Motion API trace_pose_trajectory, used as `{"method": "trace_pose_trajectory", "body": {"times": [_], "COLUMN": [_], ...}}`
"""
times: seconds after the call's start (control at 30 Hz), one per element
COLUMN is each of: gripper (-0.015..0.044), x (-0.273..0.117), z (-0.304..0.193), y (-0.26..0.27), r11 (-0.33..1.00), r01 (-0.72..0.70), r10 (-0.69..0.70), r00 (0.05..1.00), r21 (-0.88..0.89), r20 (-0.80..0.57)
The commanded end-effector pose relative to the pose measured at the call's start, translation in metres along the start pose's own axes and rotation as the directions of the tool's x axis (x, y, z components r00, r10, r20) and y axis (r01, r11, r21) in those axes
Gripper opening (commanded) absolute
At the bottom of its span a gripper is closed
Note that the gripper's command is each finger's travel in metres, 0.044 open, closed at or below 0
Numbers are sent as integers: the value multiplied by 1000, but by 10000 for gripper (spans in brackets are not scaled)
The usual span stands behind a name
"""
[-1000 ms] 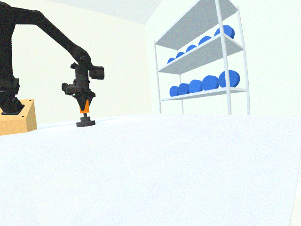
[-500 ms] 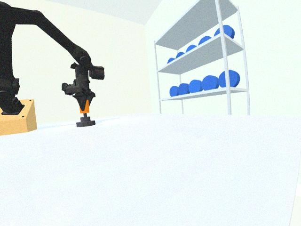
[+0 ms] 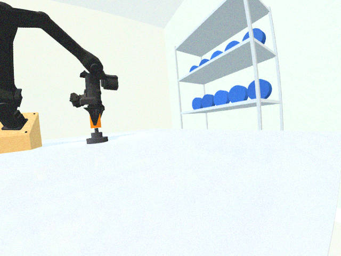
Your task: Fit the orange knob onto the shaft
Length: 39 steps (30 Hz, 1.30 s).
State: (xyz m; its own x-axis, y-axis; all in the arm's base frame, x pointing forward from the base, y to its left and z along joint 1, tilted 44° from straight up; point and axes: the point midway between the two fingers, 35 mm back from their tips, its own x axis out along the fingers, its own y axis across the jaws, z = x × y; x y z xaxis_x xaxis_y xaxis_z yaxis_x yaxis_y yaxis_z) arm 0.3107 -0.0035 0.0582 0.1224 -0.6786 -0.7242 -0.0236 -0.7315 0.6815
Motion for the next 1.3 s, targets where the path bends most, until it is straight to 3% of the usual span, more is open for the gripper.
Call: {"method": "trace_pose_trajectory", "body": {"times": [0.0, 0.57, 0.8, 1.27], "gripper": [0, 0, 0, 0], "x": [1, -3, -2, 1], "z": [0, -1, -1, -1], "y": [0, 0, 0, 0], "r11": [1000, 1000, 978, 975], "r01": [-1, -1, -2, -2], "r10": [1, 1, 1, 1], "r00": [1000, 1000, 1000, 1000], "r21": [-13, -13, -211, -221], "r20": [-2, -2, -2, -2]}}
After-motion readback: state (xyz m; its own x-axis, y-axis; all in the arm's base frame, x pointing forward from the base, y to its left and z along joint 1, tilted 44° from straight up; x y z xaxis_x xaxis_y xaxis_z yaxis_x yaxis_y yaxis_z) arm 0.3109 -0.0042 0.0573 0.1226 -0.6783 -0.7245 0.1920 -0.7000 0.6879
